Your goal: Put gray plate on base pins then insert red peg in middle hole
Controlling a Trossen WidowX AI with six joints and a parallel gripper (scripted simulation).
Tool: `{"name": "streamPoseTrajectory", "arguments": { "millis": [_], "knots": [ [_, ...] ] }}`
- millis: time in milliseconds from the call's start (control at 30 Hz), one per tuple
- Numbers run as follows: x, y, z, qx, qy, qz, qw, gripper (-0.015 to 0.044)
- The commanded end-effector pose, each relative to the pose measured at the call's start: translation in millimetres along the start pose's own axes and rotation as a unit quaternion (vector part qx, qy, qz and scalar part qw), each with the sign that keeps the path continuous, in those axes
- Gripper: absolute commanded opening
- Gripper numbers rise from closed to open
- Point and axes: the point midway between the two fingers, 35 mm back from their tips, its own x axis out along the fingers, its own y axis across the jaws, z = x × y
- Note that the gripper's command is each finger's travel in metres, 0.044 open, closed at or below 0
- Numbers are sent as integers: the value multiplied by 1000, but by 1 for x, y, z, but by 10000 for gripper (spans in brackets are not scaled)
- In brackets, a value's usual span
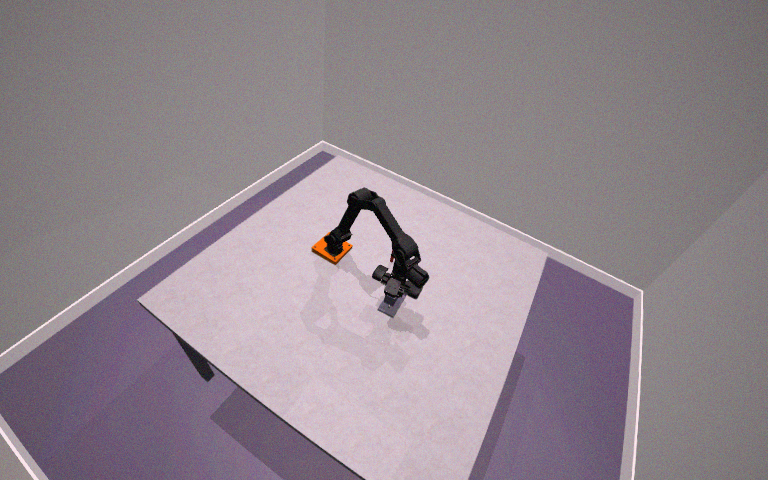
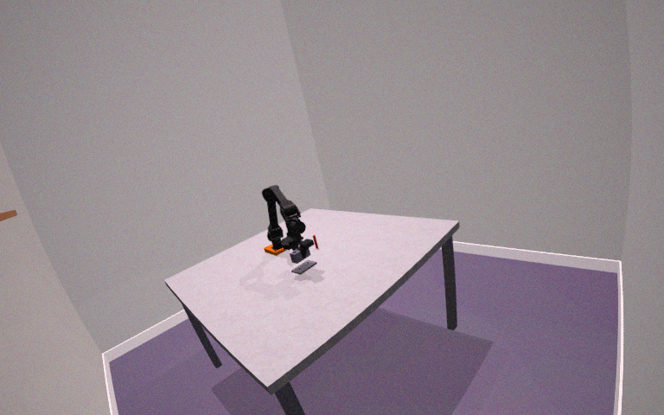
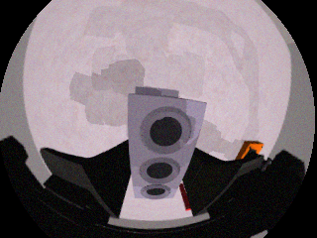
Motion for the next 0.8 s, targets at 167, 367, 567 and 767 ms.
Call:
{"name": "streamPoseTrajectory", "arguments": {
  "millis": [167, 367, 567, 767],
  "knots": [
    [9, 1, -1, -2, 2, 2, 1000, 0],
    [17, 1, -1, -2, 2, 2, 1000, 0],
    [25, 2, -1, -2, 2, 2, 1000, 0],
    [35, 2, -1, -2, 2, 2, 1000, 0]
  ]
}}
